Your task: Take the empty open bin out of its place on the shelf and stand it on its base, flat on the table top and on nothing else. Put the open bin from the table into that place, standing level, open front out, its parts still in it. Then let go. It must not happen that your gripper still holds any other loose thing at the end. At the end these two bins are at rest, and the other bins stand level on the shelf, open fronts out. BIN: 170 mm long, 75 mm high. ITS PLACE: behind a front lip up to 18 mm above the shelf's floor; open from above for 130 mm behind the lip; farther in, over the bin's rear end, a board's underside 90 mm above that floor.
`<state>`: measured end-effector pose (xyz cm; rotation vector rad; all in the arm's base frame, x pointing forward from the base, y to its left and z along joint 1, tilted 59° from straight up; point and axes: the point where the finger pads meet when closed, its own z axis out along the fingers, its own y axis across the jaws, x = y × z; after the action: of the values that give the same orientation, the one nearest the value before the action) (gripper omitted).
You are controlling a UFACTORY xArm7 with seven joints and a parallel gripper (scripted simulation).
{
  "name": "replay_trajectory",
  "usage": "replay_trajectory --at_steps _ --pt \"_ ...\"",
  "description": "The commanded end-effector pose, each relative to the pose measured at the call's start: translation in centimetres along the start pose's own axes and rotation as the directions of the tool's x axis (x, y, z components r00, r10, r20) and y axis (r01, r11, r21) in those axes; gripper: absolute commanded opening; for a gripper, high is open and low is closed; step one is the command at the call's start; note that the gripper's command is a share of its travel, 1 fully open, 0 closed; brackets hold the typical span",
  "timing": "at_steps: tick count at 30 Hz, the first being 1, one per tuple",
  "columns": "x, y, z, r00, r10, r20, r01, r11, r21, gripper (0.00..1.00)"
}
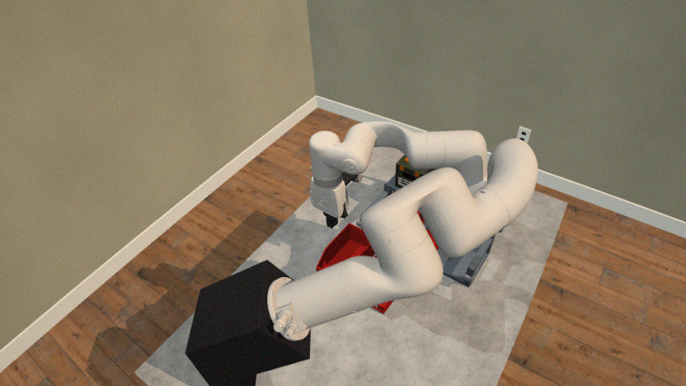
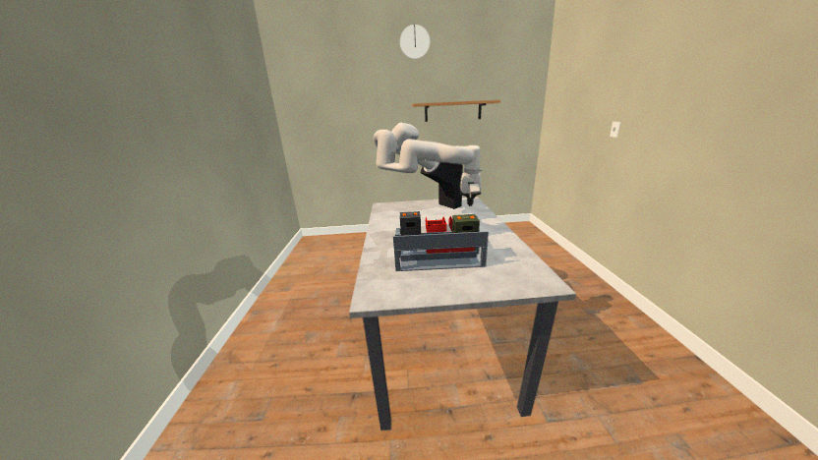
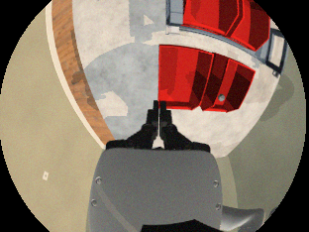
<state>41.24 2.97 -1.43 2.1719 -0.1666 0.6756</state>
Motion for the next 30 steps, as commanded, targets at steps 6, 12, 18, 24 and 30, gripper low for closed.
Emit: replay_trajectory --at_steps 6,12,18,24,30 --pt "0.1 -0.1 -0.2 1.000 0.006 -0.003 -0.006 1.000 0.004 0.00" --pt "0.1 0.3 -0.1 0.997 0.081 -0.005 -0.081 0.997 0.002 0.00" --pt "0.2 0.9 -0.1 0.980 0.201 -0.010 -0.201 0.980 0.000 0.00" --pt "0.5 2.4 0.0 0.876 0.482 -0.021 -0.483 0.876 0.000 0.00" --pt "0.7 4.5 0.0 0.636 0.771 -0.029 -0.771 0.637 0.006 0.00"
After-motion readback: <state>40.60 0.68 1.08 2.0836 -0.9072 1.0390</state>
